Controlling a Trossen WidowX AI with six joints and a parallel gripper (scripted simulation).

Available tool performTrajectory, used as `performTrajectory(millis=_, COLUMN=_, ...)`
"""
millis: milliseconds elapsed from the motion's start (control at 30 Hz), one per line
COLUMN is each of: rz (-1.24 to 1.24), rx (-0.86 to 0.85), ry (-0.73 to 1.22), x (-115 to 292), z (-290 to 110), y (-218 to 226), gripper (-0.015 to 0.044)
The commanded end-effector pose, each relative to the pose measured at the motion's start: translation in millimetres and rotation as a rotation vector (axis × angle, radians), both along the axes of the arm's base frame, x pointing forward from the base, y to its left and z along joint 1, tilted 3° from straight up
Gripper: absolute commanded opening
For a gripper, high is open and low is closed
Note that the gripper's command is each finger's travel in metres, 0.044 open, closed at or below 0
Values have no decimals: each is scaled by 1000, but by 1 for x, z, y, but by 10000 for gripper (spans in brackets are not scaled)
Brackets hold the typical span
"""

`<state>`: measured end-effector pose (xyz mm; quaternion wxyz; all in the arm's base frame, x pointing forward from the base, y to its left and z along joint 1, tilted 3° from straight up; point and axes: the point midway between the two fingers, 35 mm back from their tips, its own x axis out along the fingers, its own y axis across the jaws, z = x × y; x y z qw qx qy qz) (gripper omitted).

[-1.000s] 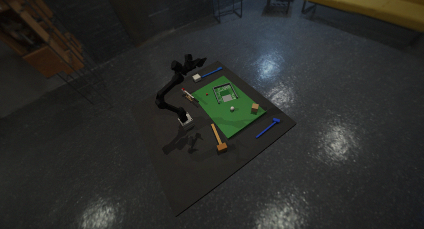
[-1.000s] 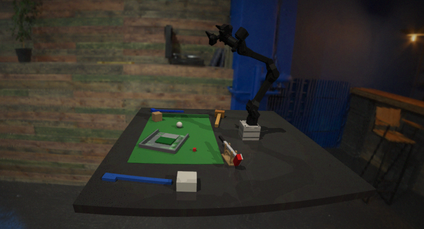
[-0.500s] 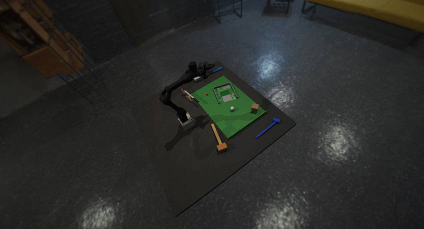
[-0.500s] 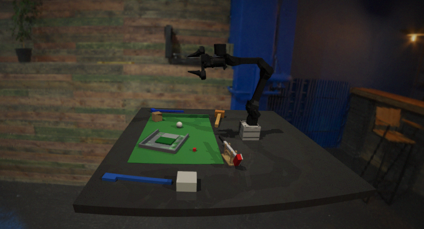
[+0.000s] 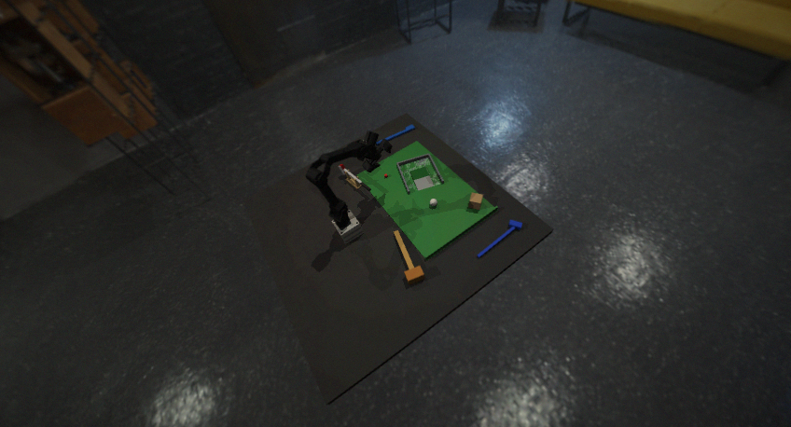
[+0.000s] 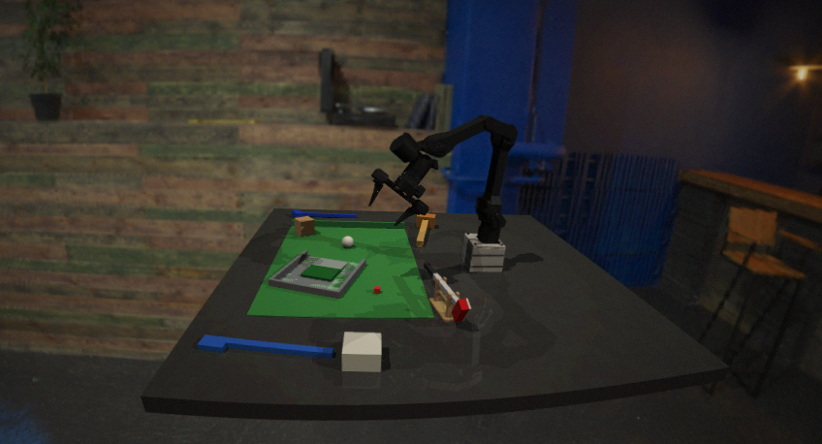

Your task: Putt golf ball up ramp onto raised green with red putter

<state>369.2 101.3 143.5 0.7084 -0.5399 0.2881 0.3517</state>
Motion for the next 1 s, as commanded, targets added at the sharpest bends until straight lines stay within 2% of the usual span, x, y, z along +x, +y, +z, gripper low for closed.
performTrajectory(millis=0, rz=106, rx=0, ry=196, x=-35, z=-45, y=18, gripper=440)
performTrajectory(millis=167, rz=236, rx=12, ry=478, x=-94, z=-92, y=37, gripper=440)
performTrajectory(millis=267, rz=285, rx=20, ry=604, x=-122, z=-107, y=42, gripper=440)
performTrajectory(millis=433, rz=288, rx=21, ry=613, x=-124, z=-109, y=42, gripper=440)
performTrajectory(millis=967, rz=288, rx=21, ry=613, x=-126, z=-155, y=41, gripper=440)
